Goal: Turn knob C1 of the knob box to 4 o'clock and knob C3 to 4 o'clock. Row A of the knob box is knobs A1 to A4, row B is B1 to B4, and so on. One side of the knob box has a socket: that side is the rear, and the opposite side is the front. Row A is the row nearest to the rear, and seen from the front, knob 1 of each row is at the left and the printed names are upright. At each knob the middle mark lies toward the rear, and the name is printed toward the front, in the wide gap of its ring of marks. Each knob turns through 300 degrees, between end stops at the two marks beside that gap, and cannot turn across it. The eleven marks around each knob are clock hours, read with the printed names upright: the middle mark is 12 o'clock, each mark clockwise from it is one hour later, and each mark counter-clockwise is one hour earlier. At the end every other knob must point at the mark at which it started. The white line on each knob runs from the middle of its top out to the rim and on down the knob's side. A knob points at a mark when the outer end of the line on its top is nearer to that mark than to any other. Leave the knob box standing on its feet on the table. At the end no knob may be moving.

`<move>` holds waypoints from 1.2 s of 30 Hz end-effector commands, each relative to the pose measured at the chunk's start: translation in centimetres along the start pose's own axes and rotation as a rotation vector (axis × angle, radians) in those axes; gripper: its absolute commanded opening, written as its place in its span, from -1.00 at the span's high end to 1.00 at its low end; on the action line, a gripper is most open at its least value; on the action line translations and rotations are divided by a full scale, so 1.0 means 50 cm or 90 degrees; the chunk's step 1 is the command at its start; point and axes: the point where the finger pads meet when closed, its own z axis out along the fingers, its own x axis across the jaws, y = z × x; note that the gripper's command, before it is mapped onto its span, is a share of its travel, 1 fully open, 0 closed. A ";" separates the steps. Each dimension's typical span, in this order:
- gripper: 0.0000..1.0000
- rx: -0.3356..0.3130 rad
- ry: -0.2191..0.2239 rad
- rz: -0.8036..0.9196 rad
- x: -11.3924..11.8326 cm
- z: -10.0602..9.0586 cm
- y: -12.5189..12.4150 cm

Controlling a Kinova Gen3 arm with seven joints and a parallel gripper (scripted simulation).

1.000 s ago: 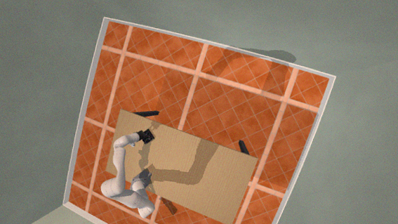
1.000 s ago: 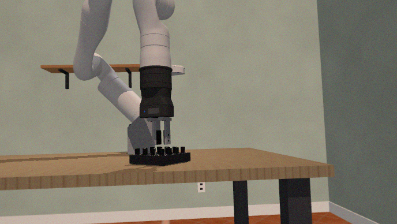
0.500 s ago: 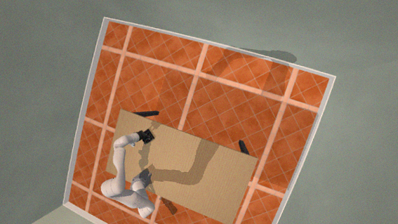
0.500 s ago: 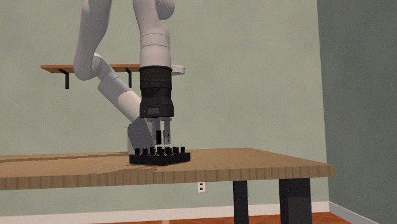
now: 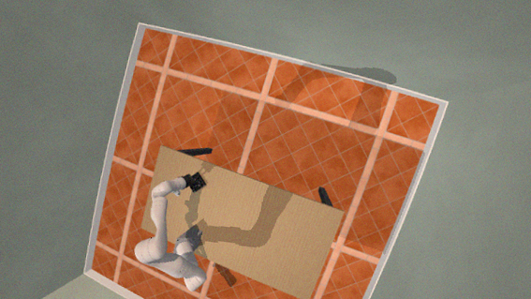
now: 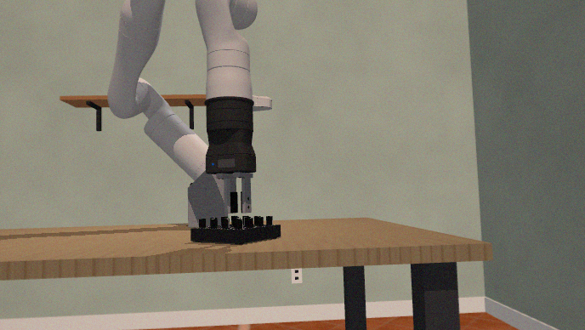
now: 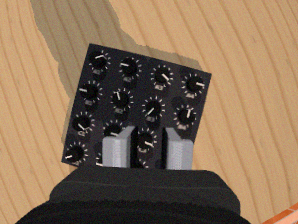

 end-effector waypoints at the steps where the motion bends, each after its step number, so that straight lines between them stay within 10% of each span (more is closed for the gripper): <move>1: 0.07 -0.001 -0.002 -0.003 -0.006 0.005 0.003; 36: 0.07 -0.001 -0.002 -0.003 -0.013 0.005 0.007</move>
